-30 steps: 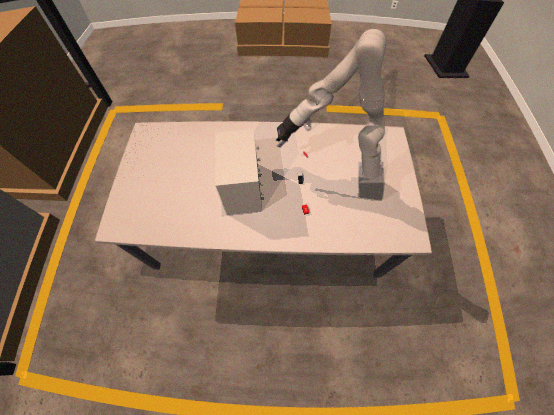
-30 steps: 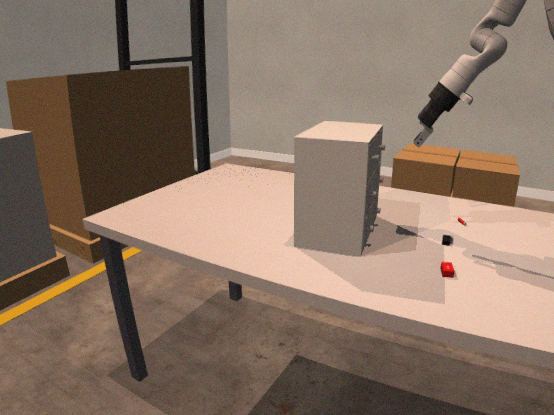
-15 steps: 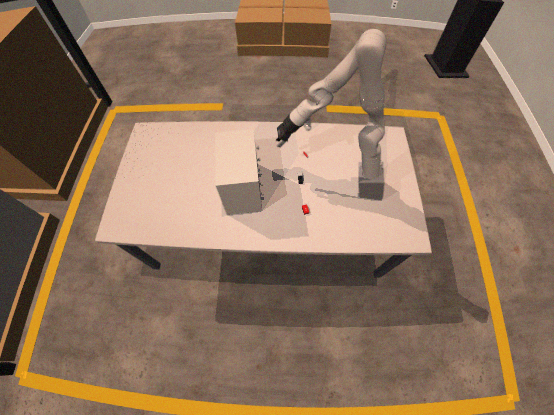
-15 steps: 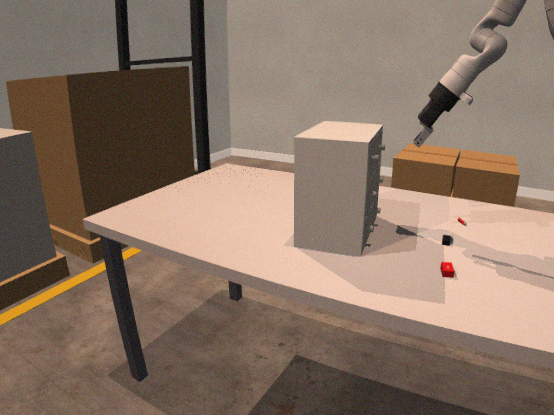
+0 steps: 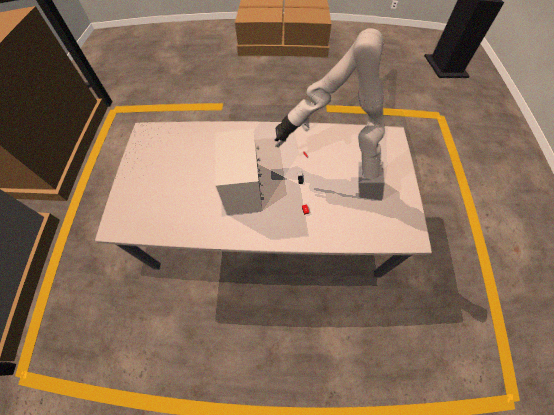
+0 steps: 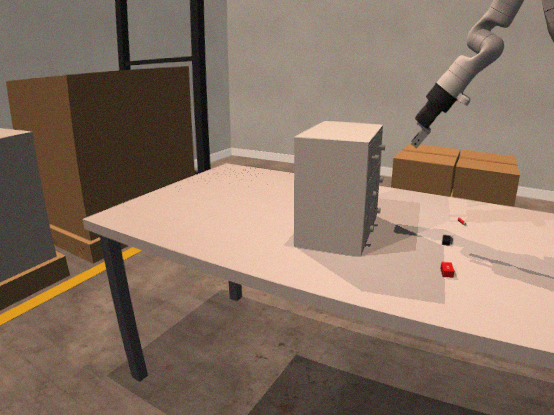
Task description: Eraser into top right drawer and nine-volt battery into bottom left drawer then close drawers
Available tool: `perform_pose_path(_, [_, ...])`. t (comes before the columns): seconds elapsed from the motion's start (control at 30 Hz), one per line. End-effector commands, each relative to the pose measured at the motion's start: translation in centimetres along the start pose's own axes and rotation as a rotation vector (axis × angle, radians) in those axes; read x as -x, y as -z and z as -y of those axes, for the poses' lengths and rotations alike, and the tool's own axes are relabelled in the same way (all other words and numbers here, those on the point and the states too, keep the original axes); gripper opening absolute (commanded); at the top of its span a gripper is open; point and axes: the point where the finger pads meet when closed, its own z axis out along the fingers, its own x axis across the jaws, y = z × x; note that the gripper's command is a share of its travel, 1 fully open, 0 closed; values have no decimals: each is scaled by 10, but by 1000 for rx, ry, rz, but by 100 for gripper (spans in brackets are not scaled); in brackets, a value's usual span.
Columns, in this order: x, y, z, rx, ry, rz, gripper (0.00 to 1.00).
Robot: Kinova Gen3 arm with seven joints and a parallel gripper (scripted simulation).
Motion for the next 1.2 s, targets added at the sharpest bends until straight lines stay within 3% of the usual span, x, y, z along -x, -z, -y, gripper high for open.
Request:
perform_pose_path(0.0, [0, -6, -4, 0, 5, -1, 67])
perform_pose_path(0.53, [-4, -43, -36, 8, 5, -11, 67])
perform_pose_path(1.17, [-6, -46, -38, 5, 3, -12, 67])
